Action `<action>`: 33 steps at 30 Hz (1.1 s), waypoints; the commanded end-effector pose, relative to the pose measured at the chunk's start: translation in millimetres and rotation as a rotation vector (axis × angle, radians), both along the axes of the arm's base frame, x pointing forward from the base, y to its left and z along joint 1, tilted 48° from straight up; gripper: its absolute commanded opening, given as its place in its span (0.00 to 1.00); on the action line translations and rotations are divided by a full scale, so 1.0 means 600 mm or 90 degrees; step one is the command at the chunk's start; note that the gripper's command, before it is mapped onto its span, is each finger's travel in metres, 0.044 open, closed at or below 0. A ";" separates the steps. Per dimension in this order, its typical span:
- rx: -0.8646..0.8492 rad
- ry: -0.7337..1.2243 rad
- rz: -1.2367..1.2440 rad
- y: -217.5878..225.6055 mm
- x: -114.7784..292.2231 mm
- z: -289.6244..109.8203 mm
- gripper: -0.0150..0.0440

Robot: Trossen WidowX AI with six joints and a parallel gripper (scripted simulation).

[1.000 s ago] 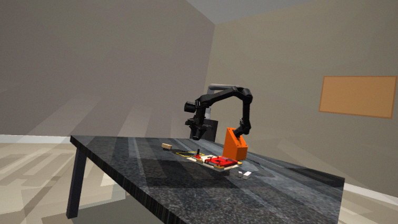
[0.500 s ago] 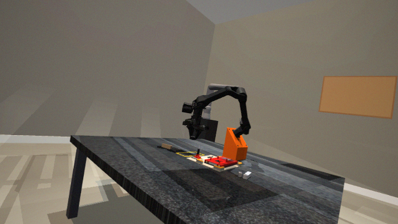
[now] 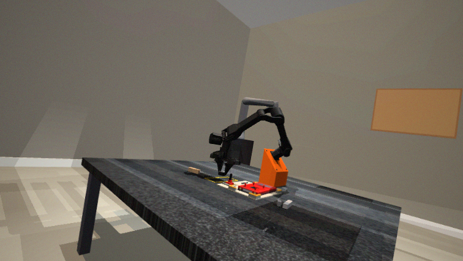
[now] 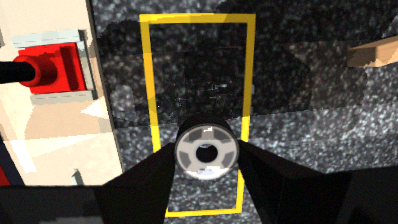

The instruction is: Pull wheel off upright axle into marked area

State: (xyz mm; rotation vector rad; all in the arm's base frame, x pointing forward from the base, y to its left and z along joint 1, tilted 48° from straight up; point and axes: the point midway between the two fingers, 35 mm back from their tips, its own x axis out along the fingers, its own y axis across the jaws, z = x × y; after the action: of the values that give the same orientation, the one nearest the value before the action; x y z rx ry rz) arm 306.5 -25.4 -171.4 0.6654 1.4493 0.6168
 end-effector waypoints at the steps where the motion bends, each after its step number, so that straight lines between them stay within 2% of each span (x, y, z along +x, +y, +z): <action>1: 0.007 0.005 -0.004 0.027 -0.006 -0.022 0.25; 4: 0.007 0.005 -0.004 0.033 -0.006 -0.026 0.25; 15: 0.004 0.006 0.005 0.027 -0.006 -0.020 0.74; 22: 0.005 0.005 -0.004 -0.042 -0.009 0.042 0.76; 25: 0.005 0.005 -0.004 -0.045 -0.010 0.044 0.76; 27: 0.007 0.007 -0.011 -0.042 -0.022 0.045 0.85; 30: 0.004 0.008 -0.009 -0.055 -0.070 0.083 0.99; 33: 0.004 0.008 -0.006 -0.059 -0.123 0.121 1.00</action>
State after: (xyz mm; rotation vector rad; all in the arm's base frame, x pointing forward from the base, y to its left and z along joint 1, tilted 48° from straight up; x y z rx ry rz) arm 256.6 -56.5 -116.8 0.6843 1.4585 0.6157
